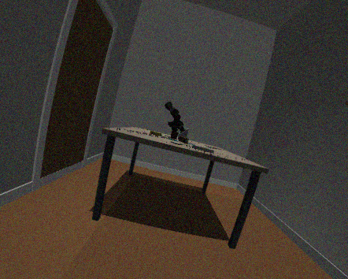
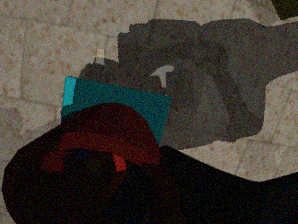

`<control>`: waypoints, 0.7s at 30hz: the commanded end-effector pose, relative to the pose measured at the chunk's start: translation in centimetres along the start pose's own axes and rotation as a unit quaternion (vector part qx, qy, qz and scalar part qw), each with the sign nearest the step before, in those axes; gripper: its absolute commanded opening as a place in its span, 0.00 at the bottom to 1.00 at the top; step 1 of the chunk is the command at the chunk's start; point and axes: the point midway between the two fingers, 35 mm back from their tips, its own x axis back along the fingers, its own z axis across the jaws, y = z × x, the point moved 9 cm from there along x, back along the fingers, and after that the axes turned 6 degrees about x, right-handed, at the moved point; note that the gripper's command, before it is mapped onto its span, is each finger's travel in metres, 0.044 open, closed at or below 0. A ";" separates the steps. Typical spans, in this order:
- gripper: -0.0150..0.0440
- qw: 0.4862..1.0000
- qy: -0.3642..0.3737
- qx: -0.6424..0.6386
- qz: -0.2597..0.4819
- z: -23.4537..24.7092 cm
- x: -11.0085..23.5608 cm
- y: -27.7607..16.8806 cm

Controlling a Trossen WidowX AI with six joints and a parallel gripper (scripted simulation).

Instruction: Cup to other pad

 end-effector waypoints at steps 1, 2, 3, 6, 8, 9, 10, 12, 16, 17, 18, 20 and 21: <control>0.25 1.000 -0.001 0.002 -0.002 0.0 -0.6 0.0; 0.25 1.000 -0.001 0.002 -0.002 -0.1 -0.8 0.0; 0.25 1.000 -0.001 0.002 -0.002 -0.1 -0.9 0.0; 0.25 1.000 -0.001 0.000 0.000 -0.1 -0.7 0.0; 0.25 1.000 -0.001 0.000 0.000 -0.1 -0.7 0.0; 0.25 1.000 -0.001 0.000 0.000 -0.1 -0.7 0.0; 0.25 1.000 -0.001 0.000 0.000 -0.1 -0.7 0.0; 0.25 1.000 -0.001 0.000 0.000 -0.1 -0.7 0.0; 0.25 1.000 -0.001 0.000 0.000 -0.1 -0.7 0.0; 0.25 1.000 -0.001 0.000 0.000 -0.1 -0.7 0.0; 0.30 1.000 -0.001 0.000 0.000 -0.1 -0.7 0.0; 0.39 1.000 -0.001 0.000 0.000 -0.1 -0.7 0.0; 0.43 1.000 -0.001 0.000 0.000 -0.1 -0.7 0.0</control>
